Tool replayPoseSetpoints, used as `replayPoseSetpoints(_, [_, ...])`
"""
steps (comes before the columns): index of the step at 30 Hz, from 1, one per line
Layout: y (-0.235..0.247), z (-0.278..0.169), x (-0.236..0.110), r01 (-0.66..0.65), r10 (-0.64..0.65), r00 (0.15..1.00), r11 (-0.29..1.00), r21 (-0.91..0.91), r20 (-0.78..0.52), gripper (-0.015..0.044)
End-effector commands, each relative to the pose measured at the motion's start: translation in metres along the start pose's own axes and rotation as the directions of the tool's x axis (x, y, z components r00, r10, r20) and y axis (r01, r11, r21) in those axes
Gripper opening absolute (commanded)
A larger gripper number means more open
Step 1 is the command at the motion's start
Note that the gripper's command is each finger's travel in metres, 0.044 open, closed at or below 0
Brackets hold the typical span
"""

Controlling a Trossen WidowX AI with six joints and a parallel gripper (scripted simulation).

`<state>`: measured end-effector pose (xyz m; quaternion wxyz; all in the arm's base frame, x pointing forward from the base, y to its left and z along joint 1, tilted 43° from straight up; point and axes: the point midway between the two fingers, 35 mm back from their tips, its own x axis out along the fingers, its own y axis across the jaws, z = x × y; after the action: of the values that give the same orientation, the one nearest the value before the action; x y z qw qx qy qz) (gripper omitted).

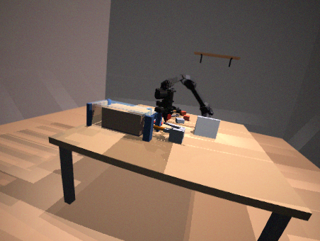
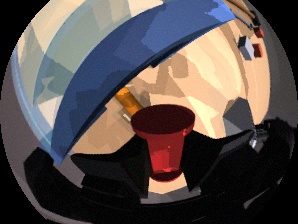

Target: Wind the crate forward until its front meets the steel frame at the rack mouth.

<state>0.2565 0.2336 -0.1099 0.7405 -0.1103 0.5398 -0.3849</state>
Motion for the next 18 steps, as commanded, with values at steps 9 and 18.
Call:
replayPoseSetpoints(9, [0.032, -0.016, -0.005, -0.052, 0.052, 0.999, 0.998, 0.018, -0.007, 0.0000])
replayPoseSetpoints(18, [0.042, -0.025, -0.006, -0.053, 0.053, 0.999, 0.998, 0.018, -0.007, 0.0000])
